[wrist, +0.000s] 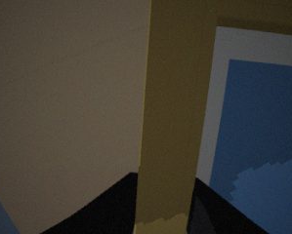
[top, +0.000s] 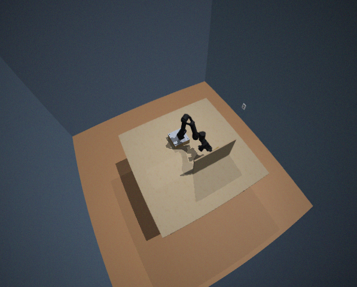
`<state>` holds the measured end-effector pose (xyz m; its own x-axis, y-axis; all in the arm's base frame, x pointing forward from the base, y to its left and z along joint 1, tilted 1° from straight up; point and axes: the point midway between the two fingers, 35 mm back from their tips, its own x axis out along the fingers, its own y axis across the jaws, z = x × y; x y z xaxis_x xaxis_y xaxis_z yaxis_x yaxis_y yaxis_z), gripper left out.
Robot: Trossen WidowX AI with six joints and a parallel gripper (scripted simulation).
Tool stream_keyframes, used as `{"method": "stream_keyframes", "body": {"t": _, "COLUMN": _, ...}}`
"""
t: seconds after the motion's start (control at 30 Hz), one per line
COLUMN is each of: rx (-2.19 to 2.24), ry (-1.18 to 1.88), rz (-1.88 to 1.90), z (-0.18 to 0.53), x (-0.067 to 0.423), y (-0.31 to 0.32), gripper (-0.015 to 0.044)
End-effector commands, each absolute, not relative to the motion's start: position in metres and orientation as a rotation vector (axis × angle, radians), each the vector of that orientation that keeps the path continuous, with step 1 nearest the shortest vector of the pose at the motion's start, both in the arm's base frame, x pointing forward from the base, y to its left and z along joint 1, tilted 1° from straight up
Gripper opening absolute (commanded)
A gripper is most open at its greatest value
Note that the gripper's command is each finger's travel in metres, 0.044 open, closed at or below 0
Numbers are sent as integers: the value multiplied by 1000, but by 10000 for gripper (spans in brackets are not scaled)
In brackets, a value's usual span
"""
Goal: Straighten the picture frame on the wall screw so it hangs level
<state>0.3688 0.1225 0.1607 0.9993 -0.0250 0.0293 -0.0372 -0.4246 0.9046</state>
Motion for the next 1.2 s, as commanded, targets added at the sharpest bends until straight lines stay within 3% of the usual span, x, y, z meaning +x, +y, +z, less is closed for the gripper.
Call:
{"method": "stream_keyframes", "body": {"t": 0.0, "rx": 2014, "ry": -45, "rz": 16, "z": 163, "x": 369, "y": 122, "gripper": 0}}
{"method": "stream_keyframes", "body": {"t": 1.17, "rx": 2014, "ry": -45, "rz": 16, "z": 168, "x": 368, "y": 119, "gripper": 0}}
